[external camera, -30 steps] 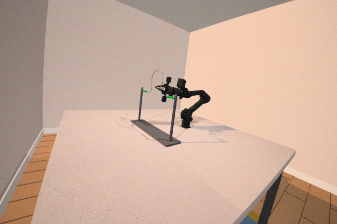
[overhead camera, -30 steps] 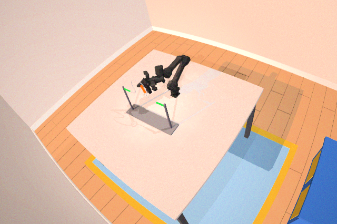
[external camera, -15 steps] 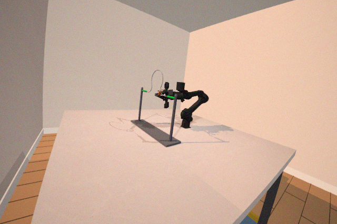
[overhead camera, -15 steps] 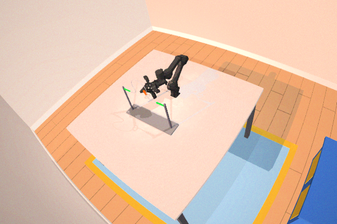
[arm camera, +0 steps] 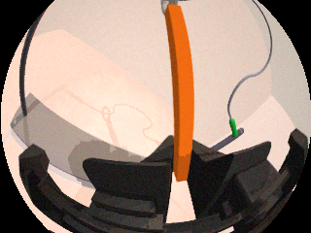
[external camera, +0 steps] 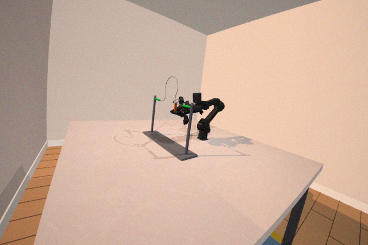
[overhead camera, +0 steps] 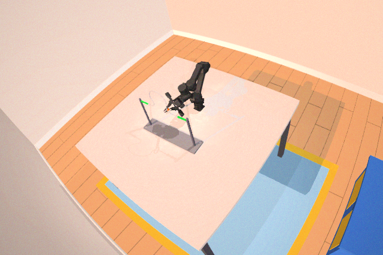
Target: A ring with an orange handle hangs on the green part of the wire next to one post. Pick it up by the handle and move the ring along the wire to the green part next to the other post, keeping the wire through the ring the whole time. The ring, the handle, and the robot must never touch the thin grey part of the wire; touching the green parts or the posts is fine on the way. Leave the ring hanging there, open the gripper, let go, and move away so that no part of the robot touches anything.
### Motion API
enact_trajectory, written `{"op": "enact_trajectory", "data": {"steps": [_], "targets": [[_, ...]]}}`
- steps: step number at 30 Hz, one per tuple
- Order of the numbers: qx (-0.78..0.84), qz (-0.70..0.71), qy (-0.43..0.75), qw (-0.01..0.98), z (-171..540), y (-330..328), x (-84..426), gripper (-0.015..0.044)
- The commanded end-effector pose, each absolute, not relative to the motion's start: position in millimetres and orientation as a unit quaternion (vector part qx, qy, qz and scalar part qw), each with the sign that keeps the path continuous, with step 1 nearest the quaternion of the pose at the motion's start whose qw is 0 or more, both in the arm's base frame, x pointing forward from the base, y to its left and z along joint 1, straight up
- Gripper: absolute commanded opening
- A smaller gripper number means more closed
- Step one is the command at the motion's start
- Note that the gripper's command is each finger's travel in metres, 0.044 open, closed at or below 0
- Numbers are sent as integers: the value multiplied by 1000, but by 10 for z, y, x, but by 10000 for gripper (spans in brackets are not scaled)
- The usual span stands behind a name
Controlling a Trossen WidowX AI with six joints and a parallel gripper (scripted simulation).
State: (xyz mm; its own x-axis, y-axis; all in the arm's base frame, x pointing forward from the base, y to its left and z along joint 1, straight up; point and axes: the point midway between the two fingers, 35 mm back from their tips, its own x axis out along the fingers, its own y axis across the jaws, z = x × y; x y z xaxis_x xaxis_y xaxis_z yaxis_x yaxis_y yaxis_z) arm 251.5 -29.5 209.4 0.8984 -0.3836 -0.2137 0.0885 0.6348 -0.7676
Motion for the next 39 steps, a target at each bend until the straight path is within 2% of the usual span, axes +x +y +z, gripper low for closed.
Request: {"op": "enact_trajectory", "data": {"steps": [1,23,39], "targets": [[-357,-112,172,911,1935,-197,2564,-150],[-128,-57,196,971,1596,463,2552,-150],[-37,-36,206,977,1562,827,2531,-150]]}}
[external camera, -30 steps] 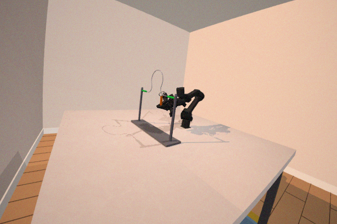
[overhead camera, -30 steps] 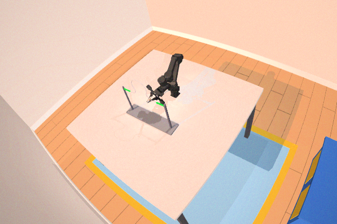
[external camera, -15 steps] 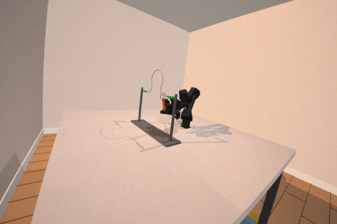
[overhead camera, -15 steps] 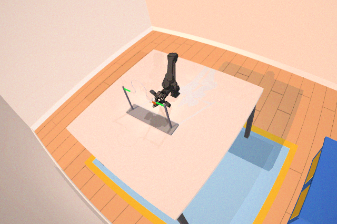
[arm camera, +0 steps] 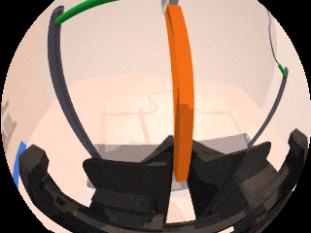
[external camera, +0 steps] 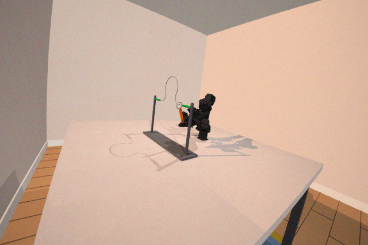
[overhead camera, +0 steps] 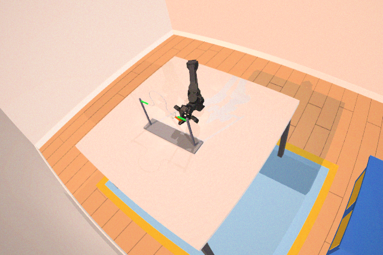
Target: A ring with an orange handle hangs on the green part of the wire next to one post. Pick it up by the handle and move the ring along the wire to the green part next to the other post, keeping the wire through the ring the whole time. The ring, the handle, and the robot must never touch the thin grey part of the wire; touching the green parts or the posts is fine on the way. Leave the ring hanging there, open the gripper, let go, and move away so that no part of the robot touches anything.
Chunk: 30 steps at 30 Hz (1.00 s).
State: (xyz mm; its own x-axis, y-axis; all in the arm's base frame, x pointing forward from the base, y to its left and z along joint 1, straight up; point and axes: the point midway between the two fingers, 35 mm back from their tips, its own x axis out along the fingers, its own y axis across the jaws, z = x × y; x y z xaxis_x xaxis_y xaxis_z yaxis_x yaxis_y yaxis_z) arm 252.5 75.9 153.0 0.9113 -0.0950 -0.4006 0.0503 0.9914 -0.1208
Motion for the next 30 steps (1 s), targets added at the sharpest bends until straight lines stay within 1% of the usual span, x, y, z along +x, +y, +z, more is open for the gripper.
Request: {"op": "enact_trajectory", "data": {"steps": [1,30], "targets": [[-34,-36,206,977,1562,843,2530,-150],[-14,-31,207,978,1561,1186,2508,-150]]}}
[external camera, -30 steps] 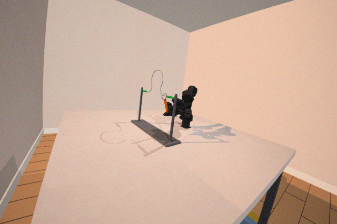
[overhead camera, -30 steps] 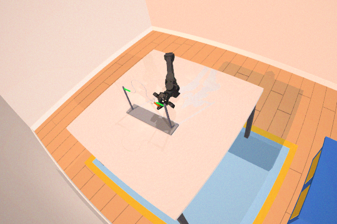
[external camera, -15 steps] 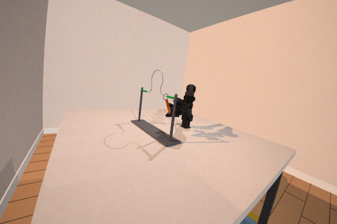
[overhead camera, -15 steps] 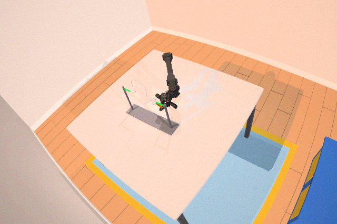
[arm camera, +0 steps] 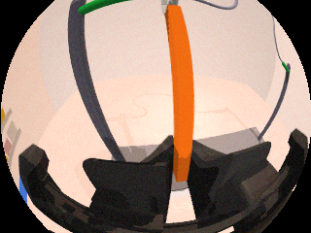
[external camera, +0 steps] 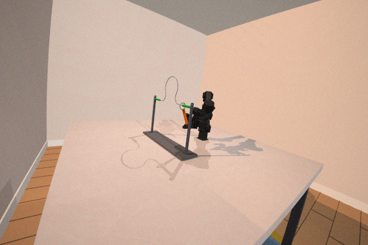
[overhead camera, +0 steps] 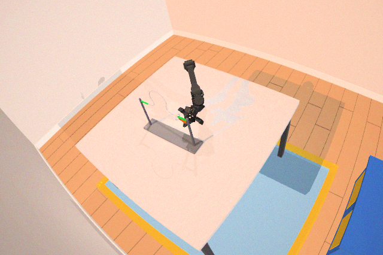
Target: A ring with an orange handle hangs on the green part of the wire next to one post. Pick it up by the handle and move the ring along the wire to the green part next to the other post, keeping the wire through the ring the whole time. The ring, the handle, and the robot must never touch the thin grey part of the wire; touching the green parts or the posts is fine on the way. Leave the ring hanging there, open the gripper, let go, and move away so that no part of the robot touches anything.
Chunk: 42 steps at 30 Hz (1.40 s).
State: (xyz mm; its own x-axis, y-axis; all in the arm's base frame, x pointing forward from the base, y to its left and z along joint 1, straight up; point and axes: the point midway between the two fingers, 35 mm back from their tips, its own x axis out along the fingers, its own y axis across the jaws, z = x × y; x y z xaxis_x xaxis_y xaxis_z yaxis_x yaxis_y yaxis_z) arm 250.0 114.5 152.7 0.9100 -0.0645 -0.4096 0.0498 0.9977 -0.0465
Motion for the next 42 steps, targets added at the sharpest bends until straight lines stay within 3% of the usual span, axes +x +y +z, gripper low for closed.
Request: {"op": "enact_trajectory", "data": {"steps": [1,42], "targets": [[-14,-31,207,978,1561,1196,2508,-150],[-13,-31,206,978,1457,1365,2498,-150]]}}
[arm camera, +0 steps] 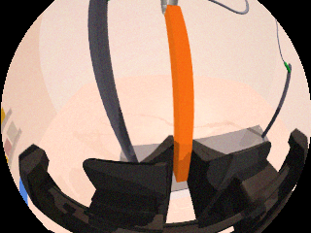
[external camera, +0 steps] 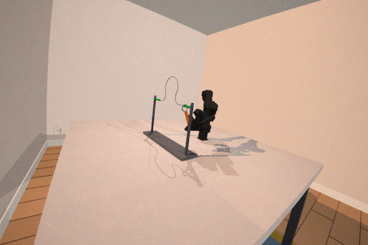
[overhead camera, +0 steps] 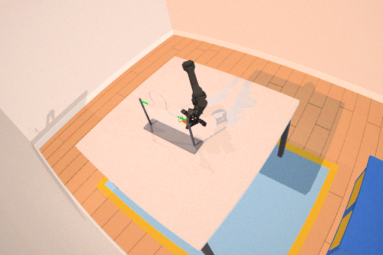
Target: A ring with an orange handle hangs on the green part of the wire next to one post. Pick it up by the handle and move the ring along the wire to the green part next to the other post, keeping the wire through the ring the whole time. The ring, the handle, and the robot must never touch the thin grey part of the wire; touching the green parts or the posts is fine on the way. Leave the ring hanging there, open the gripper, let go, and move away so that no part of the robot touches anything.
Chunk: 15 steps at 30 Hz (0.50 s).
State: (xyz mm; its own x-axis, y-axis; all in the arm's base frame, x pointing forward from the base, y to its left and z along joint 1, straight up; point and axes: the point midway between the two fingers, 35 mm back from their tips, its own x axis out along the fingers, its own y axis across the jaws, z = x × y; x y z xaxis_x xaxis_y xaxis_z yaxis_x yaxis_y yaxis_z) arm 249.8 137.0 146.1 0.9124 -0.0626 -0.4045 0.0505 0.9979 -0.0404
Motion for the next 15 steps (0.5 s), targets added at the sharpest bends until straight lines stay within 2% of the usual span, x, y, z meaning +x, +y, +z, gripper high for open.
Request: {"op": "enact_trajectory", "data": {"steps": [1,11,15], "targets": [[-13,-31,206,978,1457,1365,2498,-150],[-13,-31,206,978,1457,1365,2498,-150],[-15,-29,207,978,1459,1369,2498,-45]]}}
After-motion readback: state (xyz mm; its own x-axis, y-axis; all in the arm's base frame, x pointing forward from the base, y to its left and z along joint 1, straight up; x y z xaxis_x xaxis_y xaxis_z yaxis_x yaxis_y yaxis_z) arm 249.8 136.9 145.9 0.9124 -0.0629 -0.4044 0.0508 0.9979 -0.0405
